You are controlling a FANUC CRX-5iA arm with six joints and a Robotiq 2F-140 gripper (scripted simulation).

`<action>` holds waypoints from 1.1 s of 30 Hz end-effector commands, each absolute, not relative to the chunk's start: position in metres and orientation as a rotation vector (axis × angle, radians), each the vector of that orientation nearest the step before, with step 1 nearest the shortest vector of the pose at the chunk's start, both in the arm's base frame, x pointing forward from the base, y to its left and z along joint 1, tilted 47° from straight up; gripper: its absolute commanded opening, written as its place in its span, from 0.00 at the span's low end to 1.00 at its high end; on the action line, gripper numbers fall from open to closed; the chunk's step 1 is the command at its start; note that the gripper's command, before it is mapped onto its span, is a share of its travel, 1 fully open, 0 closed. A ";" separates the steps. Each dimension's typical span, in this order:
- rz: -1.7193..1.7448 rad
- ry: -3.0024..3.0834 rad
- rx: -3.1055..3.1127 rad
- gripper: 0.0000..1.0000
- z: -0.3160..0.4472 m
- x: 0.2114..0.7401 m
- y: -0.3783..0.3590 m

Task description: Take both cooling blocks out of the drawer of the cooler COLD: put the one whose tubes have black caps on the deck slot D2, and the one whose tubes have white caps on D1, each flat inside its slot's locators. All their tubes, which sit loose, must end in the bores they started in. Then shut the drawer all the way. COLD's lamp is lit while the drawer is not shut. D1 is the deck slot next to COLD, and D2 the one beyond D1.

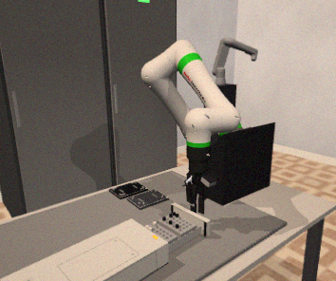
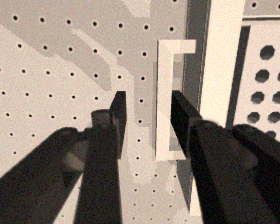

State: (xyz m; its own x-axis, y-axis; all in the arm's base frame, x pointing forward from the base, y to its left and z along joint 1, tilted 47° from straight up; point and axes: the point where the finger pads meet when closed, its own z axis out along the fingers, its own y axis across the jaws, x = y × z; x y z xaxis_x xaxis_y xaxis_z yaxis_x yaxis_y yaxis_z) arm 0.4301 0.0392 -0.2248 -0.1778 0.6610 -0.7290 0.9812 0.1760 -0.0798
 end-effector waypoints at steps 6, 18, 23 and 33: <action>-0.757 1.911 1.541 0.34 -0.224 0.429 0.040; -0.757 1.911 1.541 0.34 -0.224 0.425 0.039; -0.757 1.911 1.541 0.34 -0.224 0.424 0.039; -0.757 1.911 1.541 0.34 -0.224 0.420 0.038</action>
